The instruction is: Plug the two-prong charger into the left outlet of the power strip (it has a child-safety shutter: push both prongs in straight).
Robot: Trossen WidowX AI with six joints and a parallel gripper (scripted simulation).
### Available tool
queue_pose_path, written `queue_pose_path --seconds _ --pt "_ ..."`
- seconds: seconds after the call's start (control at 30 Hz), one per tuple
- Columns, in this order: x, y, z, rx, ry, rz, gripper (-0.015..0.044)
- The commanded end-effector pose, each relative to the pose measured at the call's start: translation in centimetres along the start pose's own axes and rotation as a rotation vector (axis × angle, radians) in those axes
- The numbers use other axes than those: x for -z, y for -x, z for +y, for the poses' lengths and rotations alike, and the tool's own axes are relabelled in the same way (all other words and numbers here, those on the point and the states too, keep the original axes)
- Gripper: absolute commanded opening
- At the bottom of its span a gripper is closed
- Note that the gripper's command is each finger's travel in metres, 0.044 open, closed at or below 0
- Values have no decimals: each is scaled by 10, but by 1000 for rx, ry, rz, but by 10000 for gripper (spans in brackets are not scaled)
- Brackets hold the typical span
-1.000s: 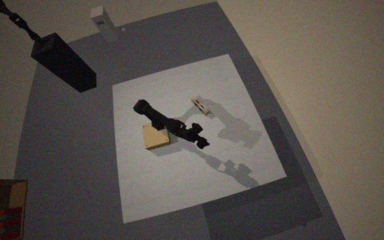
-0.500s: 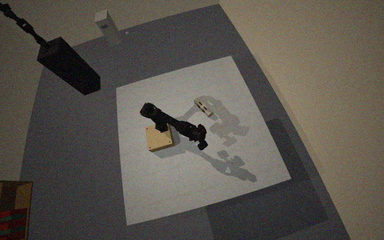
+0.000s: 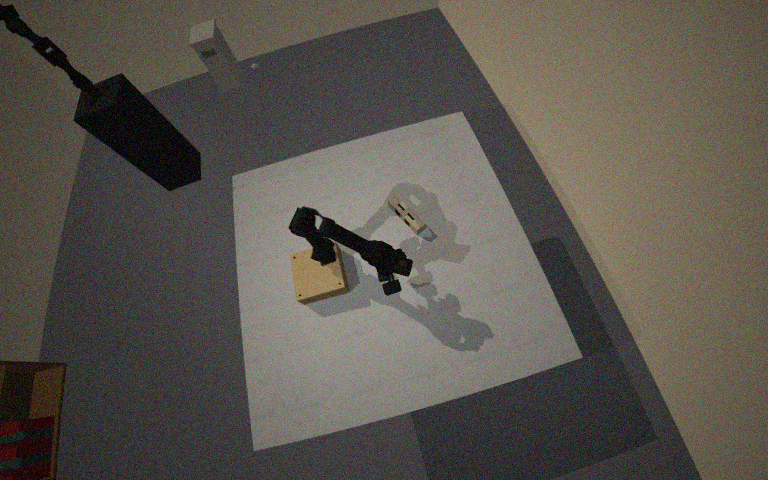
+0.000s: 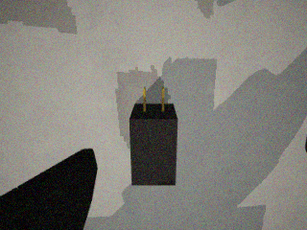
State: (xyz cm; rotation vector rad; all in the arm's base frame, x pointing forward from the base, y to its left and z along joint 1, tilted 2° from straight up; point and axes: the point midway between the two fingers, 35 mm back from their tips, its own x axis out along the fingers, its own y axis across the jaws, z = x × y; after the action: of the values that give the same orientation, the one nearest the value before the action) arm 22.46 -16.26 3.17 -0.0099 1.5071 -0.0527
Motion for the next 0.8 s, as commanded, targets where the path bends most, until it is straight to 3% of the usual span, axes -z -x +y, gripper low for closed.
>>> queue_pose_path --seconds 0.0,0.77 --pt "14 -13 13 -16 -67 98 440" --pt "26 -37 23 -22 -102 153 440"
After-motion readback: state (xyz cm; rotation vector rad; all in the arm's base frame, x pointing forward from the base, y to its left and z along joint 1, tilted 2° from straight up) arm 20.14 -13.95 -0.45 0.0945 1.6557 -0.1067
